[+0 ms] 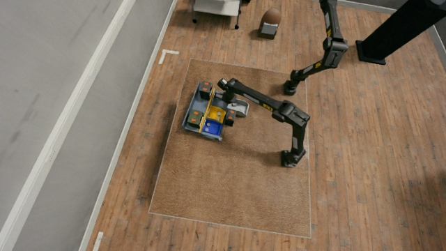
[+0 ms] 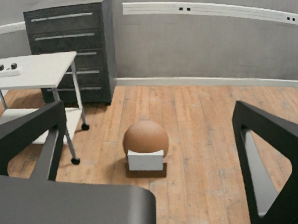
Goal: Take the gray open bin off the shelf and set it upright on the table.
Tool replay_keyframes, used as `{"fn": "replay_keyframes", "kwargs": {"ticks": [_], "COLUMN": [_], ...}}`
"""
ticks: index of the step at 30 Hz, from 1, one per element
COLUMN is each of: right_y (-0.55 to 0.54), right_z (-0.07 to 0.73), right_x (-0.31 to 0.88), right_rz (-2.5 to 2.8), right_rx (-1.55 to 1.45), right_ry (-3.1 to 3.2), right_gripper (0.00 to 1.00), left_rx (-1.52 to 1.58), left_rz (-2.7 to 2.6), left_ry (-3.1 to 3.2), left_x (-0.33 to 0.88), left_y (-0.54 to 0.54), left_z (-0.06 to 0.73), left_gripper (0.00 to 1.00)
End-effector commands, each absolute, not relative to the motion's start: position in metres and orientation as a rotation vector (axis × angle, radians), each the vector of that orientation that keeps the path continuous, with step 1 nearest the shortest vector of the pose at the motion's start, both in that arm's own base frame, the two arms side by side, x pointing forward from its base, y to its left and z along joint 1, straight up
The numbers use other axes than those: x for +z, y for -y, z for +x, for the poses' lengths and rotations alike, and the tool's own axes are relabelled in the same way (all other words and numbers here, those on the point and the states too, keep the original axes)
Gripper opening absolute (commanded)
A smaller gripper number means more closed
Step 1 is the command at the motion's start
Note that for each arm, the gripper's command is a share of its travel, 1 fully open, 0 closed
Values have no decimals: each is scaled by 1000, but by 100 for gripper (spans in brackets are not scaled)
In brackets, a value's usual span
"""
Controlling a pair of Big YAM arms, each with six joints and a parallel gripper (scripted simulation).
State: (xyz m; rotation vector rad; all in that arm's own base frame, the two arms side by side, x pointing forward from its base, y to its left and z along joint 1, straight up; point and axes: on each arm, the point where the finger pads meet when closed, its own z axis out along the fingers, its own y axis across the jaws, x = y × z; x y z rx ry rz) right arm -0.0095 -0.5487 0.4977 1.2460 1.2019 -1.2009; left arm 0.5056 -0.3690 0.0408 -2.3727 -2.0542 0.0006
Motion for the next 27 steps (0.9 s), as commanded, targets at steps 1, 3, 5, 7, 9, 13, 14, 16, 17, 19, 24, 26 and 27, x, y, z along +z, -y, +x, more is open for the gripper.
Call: {"fn": "replay_keyframes", "kwargs": {"ticks": [1, 3, 5, 7, 9, 13, 14, 16, 17, 19, 24, 26, 27], "right_y": [545, 545, 545, 545, 545, 545, 545, 545, 545, 545, 545, 545, 545], "right_z": [-14, -14, -14, -14, -14, -14, -14, -14, -14, -14, -14, -14, -14], "right_x": [501, 501, 501, 501, 501, 501, 501, 501, 501, 501, 501, 501, 501], "right_rz": [1227, 1227, 1227, 1227, 1227, 1227, 1227, 1227, 1227, 1227, 1227, 1227, 1227], "right_rx": [-1227, -1227, -1227, -1227, -1227, -1227, -1227, -1227, -1227, -1227, -1227, -1227, -1227], "right_ry": [-1197, -1197, -1197, -1197, -1197, -1197, -1197, -1197, -1197, -1197, -1197, -1197, -1197], "right_gripper": [100, 100, 100, 100, 100, 100, 100, 100, 100, 100, 100, 100, 100], "left_rx": [-12, -13, -14, -16, -17, -18, -19, -20, -20, -20, -20, -20, -20], "left_rz": [-2430, -2431, -2434, -2436, -2439, -2442, -2444, -2445, -2445, -2445, -2445, -2445, -2445], "left_ry": [2089, 2090, 2092, 2094, 2097, 2099, 2101, 2102, 2102, 2102, 2102, 2102, 2102], "left_x": [83, 84, 85, 87, 89, 91, 92, 93, 93, 94, 94, 94, 94], "left_y": [382, 382, 383, 384, 385, 385, 386, 386, 386, 386, 386, 386, 386], "left_z": [512, 513, 514, 515, 516, 517, 517, 518, 518, 518, 518, 518, 518], "left_gripper": [0, 0, 0, 0, 0, 0, 0, 0, 0, 0, 0, 0, 0]}}
